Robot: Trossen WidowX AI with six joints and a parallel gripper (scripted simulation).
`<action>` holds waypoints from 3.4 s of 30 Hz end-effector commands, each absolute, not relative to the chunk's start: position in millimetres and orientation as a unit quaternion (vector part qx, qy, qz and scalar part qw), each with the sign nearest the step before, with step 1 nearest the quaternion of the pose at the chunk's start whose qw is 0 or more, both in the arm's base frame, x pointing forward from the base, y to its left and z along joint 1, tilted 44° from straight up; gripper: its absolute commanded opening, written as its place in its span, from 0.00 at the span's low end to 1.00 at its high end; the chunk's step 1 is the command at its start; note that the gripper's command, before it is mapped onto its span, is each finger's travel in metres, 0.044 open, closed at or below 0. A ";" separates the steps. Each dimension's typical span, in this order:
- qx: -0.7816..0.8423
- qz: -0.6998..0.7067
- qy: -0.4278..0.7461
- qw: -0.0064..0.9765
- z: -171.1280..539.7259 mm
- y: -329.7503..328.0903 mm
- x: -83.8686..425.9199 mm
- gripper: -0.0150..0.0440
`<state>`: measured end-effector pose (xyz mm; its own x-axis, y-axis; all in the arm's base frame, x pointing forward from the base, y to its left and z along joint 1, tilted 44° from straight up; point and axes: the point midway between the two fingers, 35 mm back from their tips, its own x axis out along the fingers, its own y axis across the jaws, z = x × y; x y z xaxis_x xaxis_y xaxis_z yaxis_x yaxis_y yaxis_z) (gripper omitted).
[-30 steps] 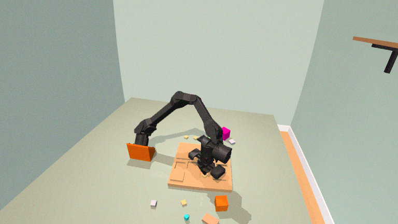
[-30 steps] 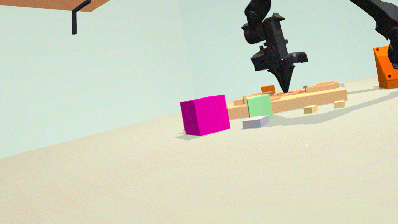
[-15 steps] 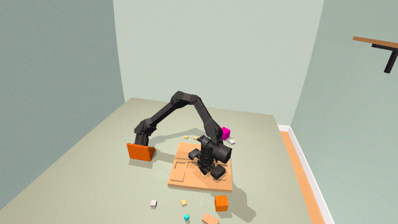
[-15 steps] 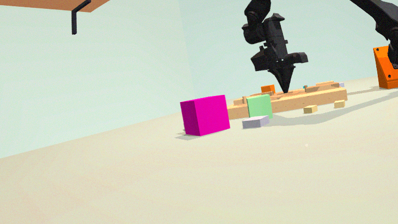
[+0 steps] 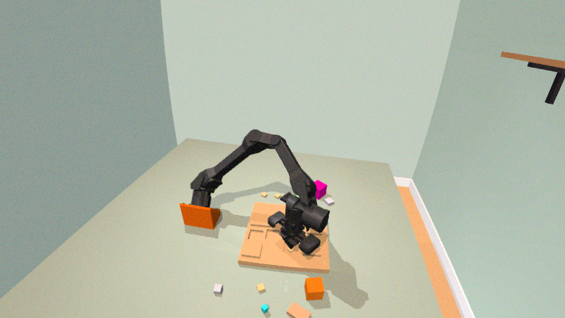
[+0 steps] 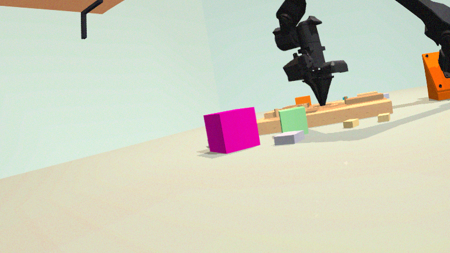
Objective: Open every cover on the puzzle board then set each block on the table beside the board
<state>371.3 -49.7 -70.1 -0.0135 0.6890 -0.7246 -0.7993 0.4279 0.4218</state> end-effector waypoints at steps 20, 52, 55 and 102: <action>-0.057 0.533 0.472 0.700 -70.4 -47.5 371.8 0.25; -0.055 0.533 0.473 0.699 -52.8 -66.6 371.6 0.48; -0.056 0.533 0.473 0.699 -41.7 -77.9 372.0 0.50; 0.081 0.429 0.568 0.698 -43.2 -76.1 371.4 0.50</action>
